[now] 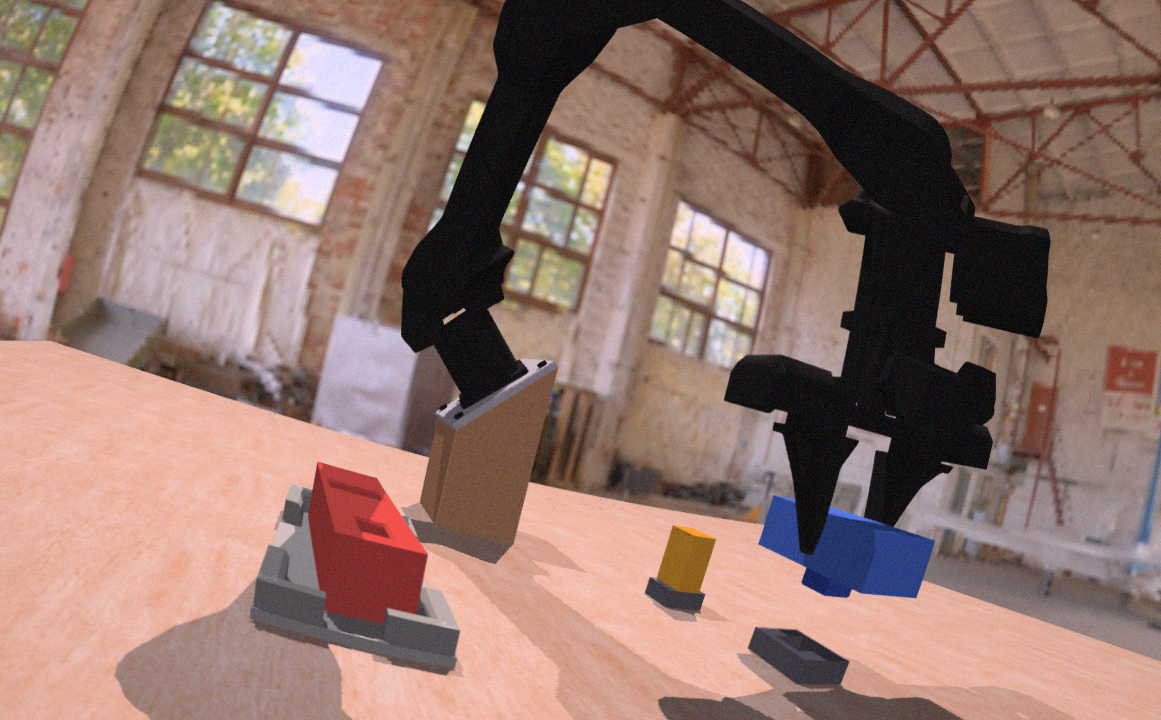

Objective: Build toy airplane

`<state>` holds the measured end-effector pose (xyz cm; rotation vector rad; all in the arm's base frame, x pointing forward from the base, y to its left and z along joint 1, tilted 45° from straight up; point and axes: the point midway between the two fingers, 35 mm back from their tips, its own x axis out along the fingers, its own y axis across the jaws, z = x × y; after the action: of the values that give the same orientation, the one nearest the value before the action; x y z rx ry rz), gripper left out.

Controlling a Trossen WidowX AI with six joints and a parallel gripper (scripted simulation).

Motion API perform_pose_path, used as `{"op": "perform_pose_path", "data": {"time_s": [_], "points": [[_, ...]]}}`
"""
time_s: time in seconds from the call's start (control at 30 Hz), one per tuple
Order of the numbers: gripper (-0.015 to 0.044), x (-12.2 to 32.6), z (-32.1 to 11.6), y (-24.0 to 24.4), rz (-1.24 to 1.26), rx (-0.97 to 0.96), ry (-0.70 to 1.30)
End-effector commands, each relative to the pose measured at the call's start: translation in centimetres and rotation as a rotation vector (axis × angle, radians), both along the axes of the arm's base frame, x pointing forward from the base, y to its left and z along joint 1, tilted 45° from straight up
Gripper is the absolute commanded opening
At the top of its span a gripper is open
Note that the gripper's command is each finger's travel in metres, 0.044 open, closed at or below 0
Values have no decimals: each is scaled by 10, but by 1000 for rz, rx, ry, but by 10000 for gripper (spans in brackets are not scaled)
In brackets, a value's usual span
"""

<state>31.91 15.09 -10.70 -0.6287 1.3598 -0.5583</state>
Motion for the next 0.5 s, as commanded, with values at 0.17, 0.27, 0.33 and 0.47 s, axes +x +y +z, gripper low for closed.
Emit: {"op": "perform_pose_path", "data": {"time_s": [0.17, 0.27, 0.33, 0.47], "points": [[0, -3, 23, 24, 4, 12, -9], [0, -5, 30, 31, 5, 12, -9], [0, -7, 35, 35, 5, 12, -9], [0, -10, 44, 43, 5, 12, -9]]}}
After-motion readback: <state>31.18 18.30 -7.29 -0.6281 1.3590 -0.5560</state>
